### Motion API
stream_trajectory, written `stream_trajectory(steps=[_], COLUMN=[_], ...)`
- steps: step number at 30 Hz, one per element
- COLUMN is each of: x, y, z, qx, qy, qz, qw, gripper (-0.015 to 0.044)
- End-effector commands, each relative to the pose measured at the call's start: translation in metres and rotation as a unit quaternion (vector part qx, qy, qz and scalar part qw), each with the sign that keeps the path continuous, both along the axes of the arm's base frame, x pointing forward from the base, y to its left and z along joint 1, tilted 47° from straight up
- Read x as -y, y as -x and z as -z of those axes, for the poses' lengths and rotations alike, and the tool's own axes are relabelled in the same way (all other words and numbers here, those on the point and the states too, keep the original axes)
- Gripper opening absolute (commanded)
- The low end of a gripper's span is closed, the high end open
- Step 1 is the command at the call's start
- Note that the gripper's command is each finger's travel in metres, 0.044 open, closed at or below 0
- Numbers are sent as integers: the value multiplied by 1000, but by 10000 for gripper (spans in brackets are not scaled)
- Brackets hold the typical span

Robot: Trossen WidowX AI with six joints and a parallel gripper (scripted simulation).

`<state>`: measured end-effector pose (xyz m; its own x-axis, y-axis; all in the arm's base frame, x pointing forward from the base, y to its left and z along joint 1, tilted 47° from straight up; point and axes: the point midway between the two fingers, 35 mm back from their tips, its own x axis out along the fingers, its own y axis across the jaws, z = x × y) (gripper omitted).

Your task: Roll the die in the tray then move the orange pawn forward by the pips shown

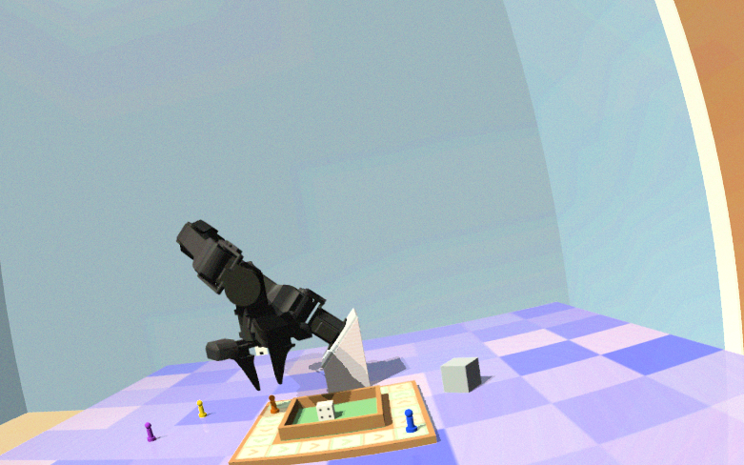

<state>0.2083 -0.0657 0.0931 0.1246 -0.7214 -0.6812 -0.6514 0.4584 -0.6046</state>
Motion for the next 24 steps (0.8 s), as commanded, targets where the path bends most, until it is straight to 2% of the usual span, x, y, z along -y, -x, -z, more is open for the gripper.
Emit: stream_trajectory(steps=[1,23,24], x=[5,29,29], y=[0,-4,-4], z=[5,27,27], qx=[-2,-1,-1], qy=[2,4,4], qz=[-1,-1,-1], qw=[1000,1000,1000], gripper=[200,200,174])
